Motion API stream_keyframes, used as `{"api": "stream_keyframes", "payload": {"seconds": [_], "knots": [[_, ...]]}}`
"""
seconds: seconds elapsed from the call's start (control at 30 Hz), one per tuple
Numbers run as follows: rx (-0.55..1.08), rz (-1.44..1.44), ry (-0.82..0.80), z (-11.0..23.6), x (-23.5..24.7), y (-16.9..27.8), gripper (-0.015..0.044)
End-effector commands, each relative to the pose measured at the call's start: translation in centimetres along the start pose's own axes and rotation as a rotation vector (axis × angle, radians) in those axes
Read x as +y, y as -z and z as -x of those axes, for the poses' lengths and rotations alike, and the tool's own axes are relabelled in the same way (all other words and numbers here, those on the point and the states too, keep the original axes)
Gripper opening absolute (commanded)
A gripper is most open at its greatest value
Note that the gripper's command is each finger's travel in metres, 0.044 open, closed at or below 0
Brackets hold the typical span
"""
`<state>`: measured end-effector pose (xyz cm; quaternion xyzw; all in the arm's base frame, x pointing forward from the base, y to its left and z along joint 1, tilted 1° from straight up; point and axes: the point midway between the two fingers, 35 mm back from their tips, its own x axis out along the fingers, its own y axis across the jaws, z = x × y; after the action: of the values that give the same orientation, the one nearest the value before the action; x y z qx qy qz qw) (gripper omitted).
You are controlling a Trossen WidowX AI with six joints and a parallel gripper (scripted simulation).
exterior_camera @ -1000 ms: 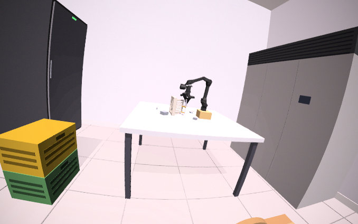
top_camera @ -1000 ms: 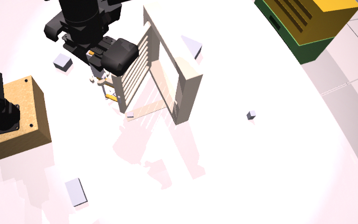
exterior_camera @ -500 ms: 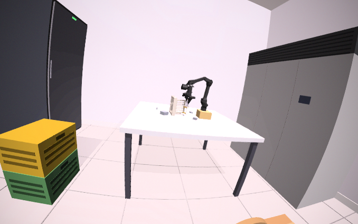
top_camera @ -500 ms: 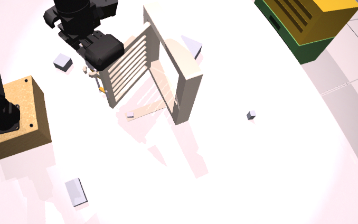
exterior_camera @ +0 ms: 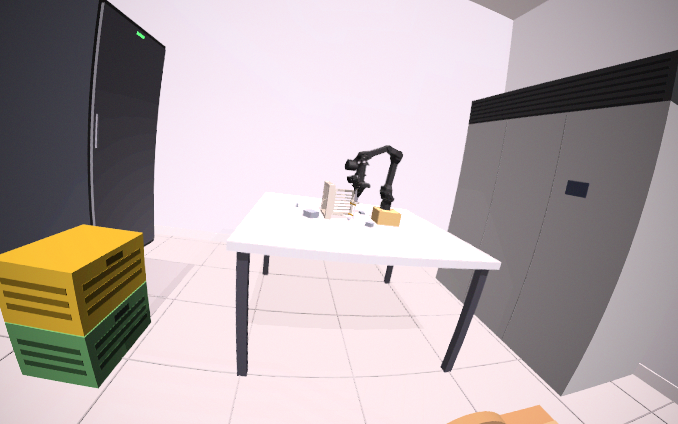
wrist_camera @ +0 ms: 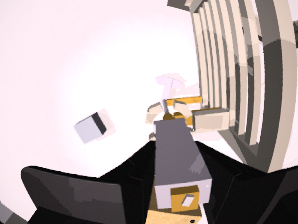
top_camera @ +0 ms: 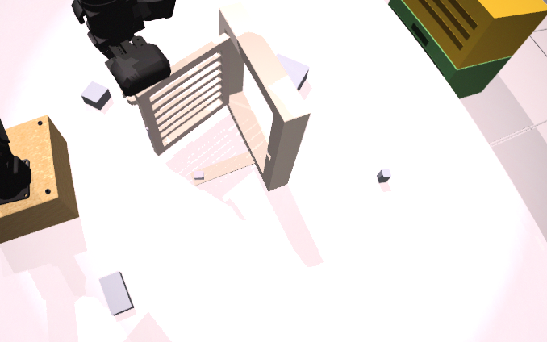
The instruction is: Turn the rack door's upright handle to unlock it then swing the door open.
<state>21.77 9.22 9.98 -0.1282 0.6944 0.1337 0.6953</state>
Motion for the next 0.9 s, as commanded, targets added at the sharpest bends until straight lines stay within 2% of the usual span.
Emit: {"api": "stream_keyframes", "payload": {"seconds": [0.0,0.87], "knots": [[-0.004,-0.067,0.003,0.0,0.4,-0.2,0.0013],[-0.004,-0.386,-0.001,0.0,4.7,-1.8,0.0013]]}}
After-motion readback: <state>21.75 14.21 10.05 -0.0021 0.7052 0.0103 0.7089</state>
